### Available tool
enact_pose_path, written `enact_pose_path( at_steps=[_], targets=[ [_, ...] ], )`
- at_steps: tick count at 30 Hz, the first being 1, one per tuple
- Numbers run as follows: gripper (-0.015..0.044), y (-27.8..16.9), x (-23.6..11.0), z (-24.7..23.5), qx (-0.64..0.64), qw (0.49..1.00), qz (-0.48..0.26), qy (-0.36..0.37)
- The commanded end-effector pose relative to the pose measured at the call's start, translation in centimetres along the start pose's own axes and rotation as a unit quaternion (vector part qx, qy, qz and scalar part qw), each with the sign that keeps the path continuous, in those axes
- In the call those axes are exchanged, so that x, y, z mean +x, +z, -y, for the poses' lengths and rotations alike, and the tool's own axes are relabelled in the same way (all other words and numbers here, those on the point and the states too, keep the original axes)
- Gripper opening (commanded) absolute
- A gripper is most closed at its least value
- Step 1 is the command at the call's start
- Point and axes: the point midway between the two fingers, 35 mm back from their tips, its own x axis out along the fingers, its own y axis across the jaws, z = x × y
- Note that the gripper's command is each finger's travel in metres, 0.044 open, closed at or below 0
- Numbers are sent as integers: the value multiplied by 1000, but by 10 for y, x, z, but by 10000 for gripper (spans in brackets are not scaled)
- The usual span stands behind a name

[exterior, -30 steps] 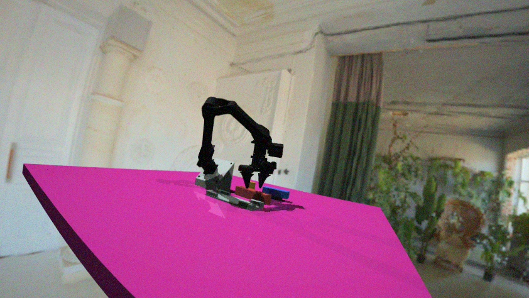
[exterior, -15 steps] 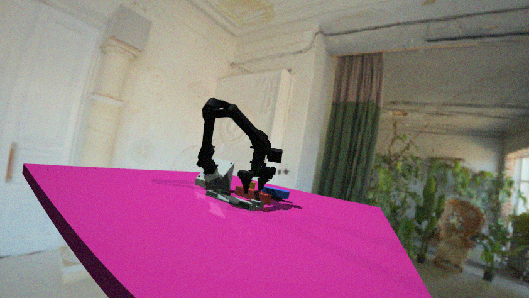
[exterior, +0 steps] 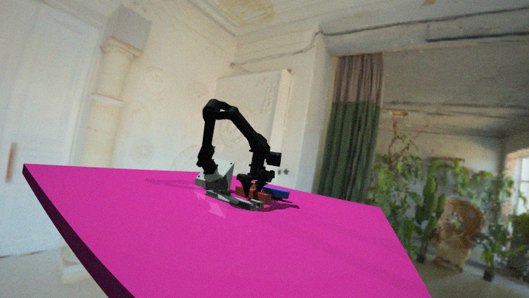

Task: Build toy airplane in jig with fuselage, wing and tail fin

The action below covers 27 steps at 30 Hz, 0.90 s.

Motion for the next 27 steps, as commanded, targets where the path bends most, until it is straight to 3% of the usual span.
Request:
enact_pose_path(
  at_steps=[1, 3, 10, 16, 27],
  targets=[
    [256, 0, 1, 0, -3, 1000, 2, -2],
    [204, 0, 1, 0, -3, 1000, 2, -2],
    [157, 0, 1, 0, -3, 1000, 2, -2],
    [0, 2, -9, -1, -4, 1000, 2, -1],
    [0, 6, -41, -5, -4, 1000, 2, 3]
  ],
)
